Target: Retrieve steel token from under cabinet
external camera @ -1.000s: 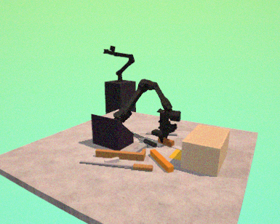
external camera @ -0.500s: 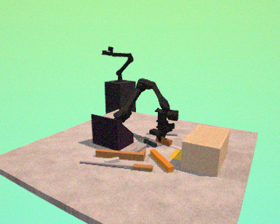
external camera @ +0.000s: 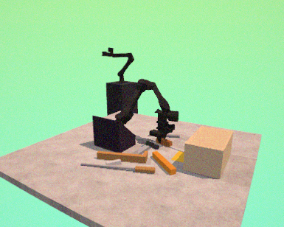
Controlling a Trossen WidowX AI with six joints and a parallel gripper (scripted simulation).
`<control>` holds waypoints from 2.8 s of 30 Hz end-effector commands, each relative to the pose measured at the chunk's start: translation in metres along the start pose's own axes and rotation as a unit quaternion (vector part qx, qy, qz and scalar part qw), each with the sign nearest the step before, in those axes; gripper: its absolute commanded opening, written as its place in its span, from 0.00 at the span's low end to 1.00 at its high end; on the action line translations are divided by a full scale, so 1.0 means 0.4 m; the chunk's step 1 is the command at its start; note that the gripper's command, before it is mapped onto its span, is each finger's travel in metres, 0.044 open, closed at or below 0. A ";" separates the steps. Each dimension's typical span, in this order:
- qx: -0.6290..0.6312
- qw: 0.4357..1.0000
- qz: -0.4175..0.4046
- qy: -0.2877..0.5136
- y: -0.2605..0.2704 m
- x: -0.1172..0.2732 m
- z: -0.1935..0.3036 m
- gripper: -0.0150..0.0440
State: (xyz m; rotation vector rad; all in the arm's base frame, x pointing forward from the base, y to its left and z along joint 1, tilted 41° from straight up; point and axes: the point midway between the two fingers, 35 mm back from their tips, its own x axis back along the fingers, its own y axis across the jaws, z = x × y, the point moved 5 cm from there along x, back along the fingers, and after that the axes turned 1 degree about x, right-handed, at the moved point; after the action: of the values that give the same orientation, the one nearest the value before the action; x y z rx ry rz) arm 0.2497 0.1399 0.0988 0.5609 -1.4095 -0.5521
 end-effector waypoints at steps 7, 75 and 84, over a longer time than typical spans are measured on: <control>-0.001 1.000 0.001 0.001 0.001 -0.002 0.036 0.25; -0.146 0.989 0.001 0.002 0.007 0.006 0.105 0.25; -0.153 0.988 0.001 0.002 -0.006 0.007 0.098 0.25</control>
State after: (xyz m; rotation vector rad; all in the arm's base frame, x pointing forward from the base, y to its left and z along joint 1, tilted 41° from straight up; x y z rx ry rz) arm 0.2086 0.1382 0.1046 0.3274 -1.2933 -0.7417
